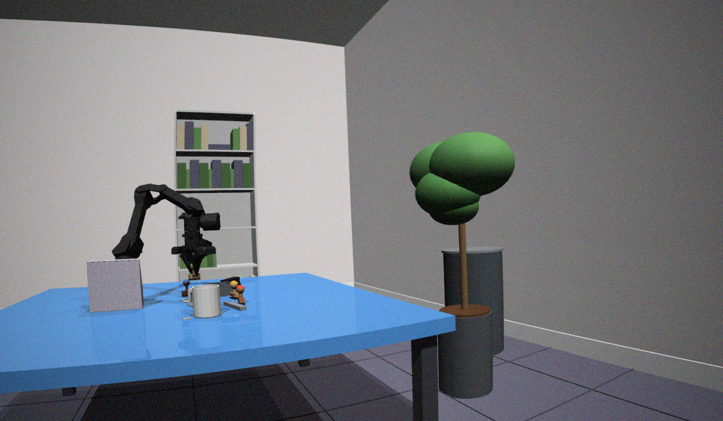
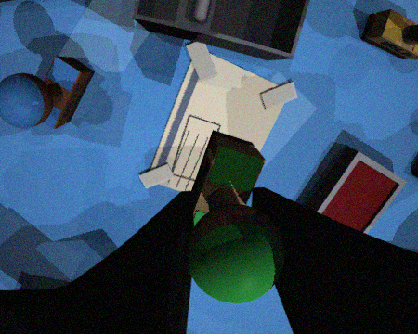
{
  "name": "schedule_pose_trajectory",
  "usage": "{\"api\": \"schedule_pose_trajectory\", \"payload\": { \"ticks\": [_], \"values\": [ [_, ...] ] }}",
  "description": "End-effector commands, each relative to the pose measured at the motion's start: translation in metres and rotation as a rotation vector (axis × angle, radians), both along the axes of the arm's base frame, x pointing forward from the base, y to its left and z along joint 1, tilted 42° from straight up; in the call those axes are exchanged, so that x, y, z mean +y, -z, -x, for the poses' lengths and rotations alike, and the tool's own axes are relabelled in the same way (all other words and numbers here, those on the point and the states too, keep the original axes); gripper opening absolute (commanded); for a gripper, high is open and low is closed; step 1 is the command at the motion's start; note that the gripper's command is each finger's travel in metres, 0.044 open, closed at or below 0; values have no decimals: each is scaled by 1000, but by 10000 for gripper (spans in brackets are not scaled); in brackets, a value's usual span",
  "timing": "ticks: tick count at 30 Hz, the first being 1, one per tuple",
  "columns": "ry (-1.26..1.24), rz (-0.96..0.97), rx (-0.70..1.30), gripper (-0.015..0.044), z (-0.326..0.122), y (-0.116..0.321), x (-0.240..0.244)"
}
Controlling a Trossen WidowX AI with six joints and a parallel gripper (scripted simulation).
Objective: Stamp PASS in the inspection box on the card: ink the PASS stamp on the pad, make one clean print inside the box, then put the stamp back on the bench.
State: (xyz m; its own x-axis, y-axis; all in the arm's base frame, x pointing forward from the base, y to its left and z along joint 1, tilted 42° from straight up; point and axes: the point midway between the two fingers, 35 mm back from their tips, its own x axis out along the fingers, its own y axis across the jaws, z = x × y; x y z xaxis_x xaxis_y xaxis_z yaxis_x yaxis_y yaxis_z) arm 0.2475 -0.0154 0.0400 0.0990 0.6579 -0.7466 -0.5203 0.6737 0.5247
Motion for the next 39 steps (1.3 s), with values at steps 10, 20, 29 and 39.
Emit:
{"api": "schedule_pose_trajectory", "payload": {
  "ticks": [10,20,29,39],
  "values": [
    [-6,5,-10,0,-51,0,-17],
    [-9,6,-15,0,-88,6,-27],
    [-11,7,-20,0,-118,13,-33],
    [-11,7,-20,0,-120,20,-27]
  ]
}}
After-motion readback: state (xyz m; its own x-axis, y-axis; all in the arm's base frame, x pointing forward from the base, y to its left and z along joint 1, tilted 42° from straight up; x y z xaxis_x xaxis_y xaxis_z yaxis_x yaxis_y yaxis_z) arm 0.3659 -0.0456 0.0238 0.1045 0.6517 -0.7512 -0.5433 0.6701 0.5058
